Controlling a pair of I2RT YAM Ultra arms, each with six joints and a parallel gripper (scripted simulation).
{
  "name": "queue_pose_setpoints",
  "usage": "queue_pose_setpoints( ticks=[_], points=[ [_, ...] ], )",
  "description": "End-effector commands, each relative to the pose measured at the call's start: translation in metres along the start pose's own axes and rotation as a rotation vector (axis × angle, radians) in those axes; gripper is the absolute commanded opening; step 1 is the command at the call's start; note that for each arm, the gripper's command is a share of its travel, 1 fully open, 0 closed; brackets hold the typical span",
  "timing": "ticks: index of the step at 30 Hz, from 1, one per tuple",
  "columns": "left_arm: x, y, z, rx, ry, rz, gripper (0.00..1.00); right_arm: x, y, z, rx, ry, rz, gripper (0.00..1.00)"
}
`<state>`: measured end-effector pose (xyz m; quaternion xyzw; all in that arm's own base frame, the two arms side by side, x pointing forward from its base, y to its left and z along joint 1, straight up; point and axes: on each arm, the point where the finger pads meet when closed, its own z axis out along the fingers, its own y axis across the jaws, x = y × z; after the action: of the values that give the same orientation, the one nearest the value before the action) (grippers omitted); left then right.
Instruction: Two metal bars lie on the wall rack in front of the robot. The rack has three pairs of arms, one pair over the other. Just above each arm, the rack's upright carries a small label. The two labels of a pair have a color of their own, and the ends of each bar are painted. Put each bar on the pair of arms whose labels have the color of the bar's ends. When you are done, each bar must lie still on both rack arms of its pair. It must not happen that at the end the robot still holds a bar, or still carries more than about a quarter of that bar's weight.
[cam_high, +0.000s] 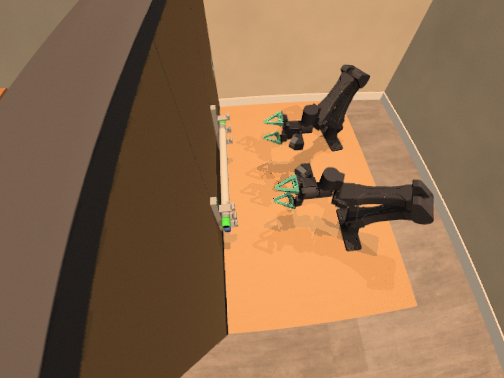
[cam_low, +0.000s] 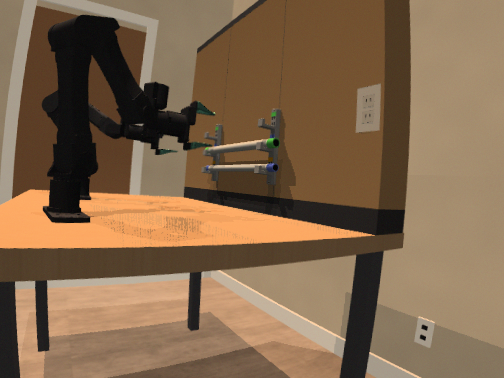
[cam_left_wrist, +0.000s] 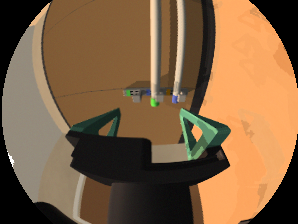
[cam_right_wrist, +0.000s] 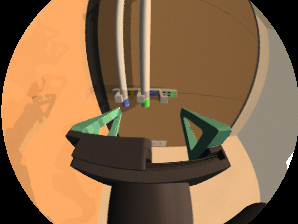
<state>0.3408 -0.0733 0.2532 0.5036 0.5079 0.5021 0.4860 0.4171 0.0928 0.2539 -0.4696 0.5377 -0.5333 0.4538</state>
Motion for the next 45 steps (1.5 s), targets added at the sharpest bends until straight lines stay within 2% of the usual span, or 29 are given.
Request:
queue_pose_setpoints(
  ticks=[1,42,45],
  points=[
    [-0.0038,0.0031,0.0003,-0.023,-0.006,-0.012,1.0,-0.0011,-0.0024,-0.0013,0.019,0.001,0.013,1.0],
    [-0.0038,0.0031,0.0003,-0.023,-0.006,-0.012,1.0,-0.0011,-0.0024,-0.0013,0.019,0.001,0.013,1.0],
    [-0.0039,-0.0026,0.0071,-0.023,-0.006,-0.012,1.0,-0.0012,0.0034,0.0055,0.019,0.001,0.013,1.0]
  ],
)
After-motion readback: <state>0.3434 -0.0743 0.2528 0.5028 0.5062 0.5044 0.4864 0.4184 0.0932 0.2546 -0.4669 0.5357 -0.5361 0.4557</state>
